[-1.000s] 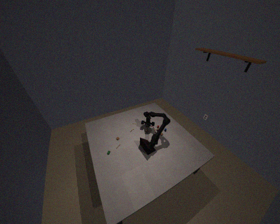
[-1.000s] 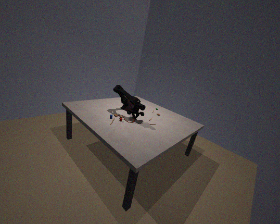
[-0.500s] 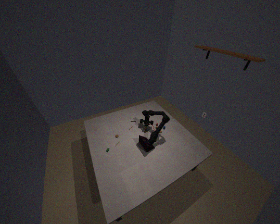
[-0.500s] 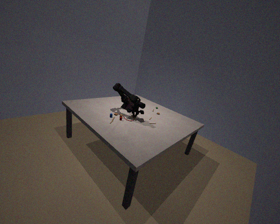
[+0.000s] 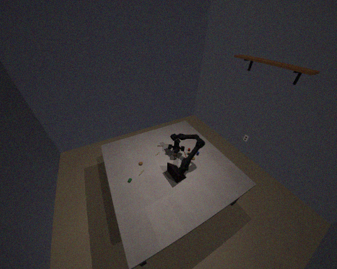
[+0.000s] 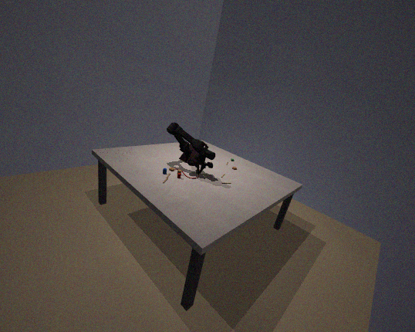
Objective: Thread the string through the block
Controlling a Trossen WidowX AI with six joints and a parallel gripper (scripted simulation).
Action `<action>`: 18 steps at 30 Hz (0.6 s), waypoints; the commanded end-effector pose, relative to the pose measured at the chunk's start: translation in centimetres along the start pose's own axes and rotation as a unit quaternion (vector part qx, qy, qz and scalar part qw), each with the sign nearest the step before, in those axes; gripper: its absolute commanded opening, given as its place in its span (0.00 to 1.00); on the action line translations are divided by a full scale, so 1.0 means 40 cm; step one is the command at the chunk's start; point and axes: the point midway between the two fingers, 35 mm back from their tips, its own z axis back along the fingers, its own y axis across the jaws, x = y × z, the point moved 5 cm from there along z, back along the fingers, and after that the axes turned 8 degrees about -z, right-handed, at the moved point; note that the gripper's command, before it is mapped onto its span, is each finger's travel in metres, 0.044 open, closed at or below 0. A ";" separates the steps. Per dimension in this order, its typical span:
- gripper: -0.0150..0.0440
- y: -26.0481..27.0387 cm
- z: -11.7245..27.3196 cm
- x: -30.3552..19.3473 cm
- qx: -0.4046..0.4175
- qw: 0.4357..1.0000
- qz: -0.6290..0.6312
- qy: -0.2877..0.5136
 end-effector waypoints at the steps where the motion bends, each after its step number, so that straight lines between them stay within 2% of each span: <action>1: 0.25 0.003 0.001 0.016 0.001 1.000 -0.002 0.003; 8: 0.25 0.006 0.001 0.035 0.001 1.000 -0.002 0.003; 13: 0.46 0.004 0.000 0.028 0.000 1.000 0.001 0.000; 18: 0.46 0.000 0.025 0.026 -0.001 1.000 0.001 -0.002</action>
